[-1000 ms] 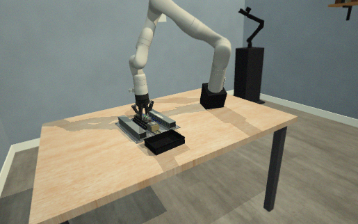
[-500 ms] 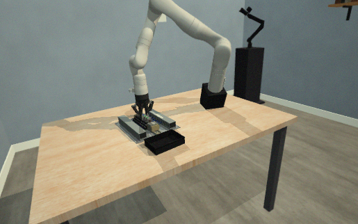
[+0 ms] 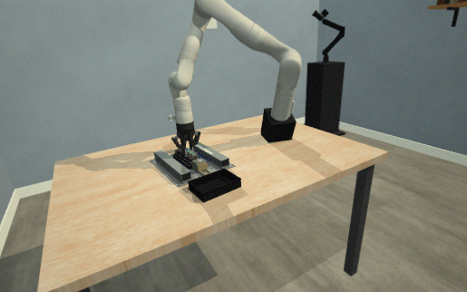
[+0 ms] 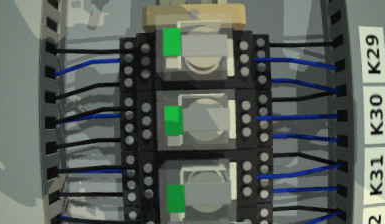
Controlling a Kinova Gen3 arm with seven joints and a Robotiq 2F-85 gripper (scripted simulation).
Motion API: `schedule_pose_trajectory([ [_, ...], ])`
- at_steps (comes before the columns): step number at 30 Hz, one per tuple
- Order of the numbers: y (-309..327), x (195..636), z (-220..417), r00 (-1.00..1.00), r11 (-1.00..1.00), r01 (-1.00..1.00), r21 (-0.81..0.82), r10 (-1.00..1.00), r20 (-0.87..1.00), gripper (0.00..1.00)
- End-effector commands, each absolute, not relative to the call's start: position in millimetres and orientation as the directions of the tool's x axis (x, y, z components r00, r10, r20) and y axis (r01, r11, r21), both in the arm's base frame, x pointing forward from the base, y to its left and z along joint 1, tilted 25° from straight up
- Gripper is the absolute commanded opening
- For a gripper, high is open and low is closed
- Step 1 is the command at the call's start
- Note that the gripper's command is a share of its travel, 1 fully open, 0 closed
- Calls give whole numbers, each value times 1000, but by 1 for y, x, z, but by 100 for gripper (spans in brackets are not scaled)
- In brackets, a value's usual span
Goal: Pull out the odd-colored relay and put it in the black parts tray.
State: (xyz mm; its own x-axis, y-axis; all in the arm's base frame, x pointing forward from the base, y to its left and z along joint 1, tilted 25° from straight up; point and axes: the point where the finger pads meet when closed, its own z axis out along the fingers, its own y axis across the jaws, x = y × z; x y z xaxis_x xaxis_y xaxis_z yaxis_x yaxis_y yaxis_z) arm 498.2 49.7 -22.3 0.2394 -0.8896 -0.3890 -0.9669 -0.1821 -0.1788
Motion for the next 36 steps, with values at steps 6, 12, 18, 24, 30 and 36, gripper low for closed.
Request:
schedule_pose_trajectory([
  [6,49,498,-22,239,-172,-964,-201,-890,-388,0],
  [12,49,498,-22,239,-171,-964,-202,-890,-388,0],
  [18,49,498,-22,239,-176,-966,-191,-890,-388,0],
  [24,49,499,-22,239,-183,-967,-177,-890,-388,0],
  [30,49,499,-21,239,-184,-967,-175,-890,-388,0],
  [36,49,499,-21,239,-190,-968,-162,-890,-388,0],
])
